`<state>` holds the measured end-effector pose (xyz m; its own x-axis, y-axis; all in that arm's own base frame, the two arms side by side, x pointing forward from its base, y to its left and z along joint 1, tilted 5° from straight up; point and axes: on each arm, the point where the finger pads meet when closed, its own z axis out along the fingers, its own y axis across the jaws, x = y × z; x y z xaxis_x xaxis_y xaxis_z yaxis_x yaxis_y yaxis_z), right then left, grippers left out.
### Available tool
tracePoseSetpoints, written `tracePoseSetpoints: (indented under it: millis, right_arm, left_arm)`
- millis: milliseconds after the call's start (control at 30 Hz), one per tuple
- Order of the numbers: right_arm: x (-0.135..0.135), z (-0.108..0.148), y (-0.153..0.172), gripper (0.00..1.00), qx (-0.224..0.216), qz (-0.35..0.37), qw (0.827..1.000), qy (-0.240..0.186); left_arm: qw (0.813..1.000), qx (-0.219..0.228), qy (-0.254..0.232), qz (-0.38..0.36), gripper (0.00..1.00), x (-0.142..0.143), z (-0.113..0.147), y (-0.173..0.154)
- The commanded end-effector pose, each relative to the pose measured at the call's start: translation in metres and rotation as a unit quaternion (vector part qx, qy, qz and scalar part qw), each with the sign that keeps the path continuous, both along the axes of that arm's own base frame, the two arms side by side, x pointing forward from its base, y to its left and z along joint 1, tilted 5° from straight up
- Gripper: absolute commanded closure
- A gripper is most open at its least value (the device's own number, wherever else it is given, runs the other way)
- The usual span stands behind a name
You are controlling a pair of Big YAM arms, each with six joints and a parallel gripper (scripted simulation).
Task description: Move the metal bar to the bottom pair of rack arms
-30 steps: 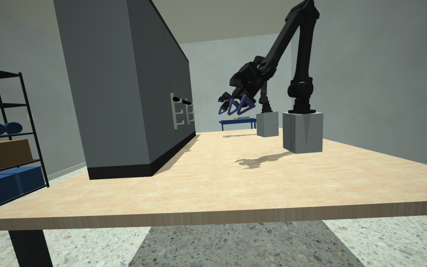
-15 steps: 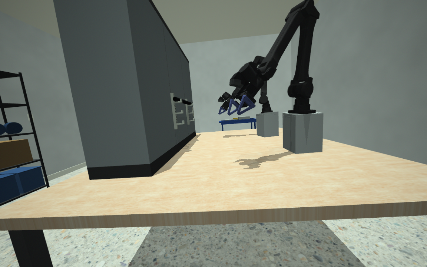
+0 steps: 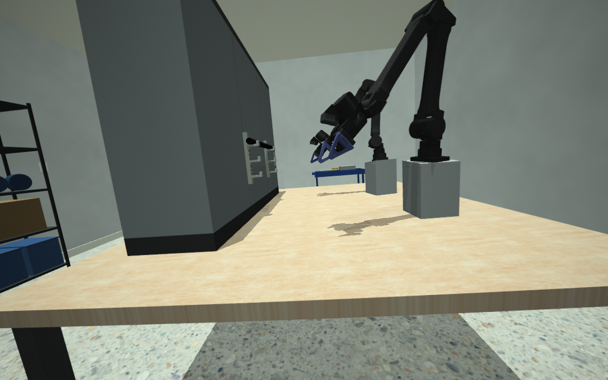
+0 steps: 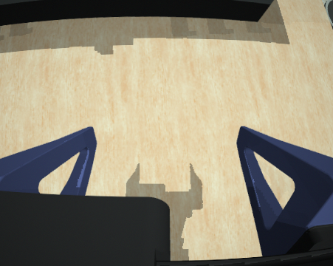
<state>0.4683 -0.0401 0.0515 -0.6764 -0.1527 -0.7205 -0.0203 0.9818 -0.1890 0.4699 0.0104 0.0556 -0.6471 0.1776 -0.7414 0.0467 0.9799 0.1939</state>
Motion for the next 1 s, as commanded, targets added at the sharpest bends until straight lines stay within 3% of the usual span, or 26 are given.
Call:
tracePoseSetpoints:
  millis: [0,667,967]
  right_arm:
    - [0.017,0.010,0.012,0.00,-0.026,0.027,0.999,-0.023]
    - [0.042,0.025,0.039,0.00,-0.122,0.074,0.988,-0.063]
    - [0.056,0.033,0.053,0.00,-0.179,0.101,0.975,-0.086]
  left_arm:
    - [0.999,0.019,-0.016,-0.022,0.00,0.006,0.003,-0.016]
    - [0.988,0.110,-0.069,-0.083,0.00,0.019,0.014,-0.082]
    - [0.974,0.164,-0.100,-0.119,0.00,0.027,0.020,-0.119]
